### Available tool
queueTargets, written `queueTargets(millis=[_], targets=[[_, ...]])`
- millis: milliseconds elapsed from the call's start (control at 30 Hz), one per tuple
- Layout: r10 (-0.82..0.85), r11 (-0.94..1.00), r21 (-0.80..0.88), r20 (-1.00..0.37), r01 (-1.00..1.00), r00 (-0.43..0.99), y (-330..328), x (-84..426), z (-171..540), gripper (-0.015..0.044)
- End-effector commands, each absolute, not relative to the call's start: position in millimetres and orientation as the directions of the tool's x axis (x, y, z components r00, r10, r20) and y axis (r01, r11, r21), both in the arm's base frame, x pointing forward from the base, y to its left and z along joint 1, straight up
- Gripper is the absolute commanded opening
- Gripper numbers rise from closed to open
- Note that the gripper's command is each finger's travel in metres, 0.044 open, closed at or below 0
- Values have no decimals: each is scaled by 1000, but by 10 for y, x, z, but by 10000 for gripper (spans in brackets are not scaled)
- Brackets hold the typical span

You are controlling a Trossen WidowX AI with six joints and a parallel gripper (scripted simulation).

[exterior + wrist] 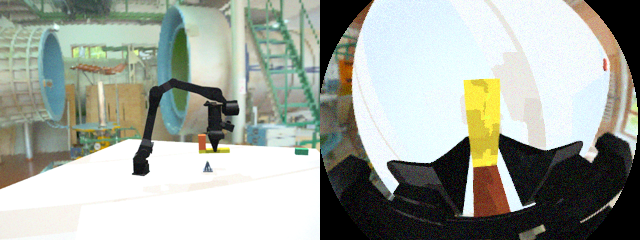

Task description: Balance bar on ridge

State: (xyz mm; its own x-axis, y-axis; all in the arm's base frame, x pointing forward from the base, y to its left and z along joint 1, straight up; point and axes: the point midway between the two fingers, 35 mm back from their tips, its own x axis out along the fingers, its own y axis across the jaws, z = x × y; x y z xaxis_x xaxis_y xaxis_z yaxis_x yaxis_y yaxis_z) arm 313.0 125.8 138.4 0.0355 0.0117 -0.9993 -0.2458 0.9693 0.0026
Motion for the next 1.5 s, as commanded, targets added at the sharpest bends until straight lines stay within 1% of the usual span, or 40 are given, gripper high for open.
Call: queueTargets(millis=[0,533,1467], targets=[[12,969,4,-999,-248,30,1264,3120,1312,0],[12,968,4,-999,-250,30,1274,3111,1063,0],[12,968,4,-999,-250,30,1275,3111,1057,0]])
